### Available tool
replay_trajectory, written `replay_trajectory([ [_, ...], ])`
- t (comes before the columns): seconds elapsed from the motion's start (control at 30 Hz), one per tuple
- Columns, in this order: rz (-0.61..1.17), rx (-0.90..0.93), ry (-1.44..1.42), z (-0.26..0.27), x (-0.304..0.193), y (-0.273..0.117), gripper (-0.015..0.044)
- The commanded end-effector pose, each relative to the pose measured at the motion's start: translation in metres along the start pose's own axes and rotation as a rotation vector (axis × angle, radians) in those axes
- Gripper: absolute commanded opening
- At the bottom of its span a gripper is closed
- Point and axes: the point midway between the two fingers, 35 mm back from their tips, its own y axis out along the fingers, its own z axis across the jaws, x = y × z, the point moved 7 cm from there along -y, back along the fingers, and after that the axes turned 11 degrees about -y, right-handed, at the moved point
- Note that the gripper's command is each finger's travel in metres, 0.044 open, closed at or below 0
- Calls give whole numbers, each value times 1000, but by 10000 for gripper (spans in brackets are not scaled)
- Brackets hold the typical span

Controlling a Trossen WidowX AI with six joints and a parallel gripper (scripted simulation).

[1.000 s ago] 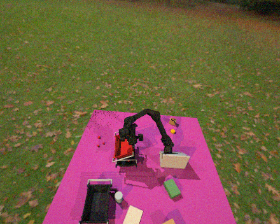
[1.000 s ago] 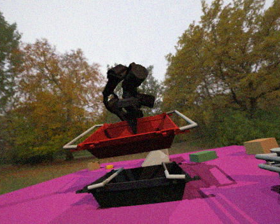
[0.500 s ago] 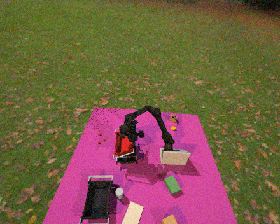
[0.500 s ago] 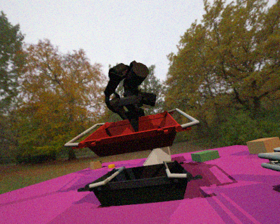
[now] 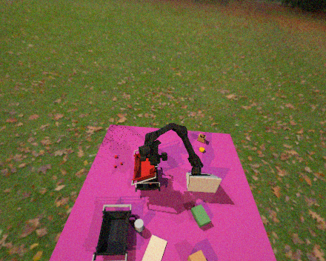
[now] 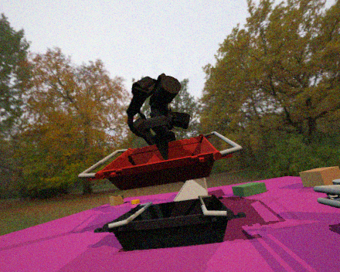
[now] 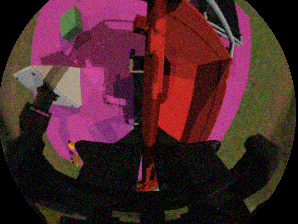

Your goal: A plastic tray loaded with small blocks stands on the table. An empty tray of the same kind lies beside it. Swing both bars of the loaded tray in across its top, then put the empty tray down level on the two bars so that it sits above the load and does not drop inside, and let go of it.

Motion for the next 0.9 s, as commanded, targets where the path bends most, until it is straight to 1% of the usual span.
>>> replay_trajectory([
  [0.0, 1, -19, -4, -2, 1, -5, 0],
  [0.43, 1, -19, -4, -2, 1, -5, 0],
  [0.87, 0, -19, -4, -3, 0, 15, 0],
])
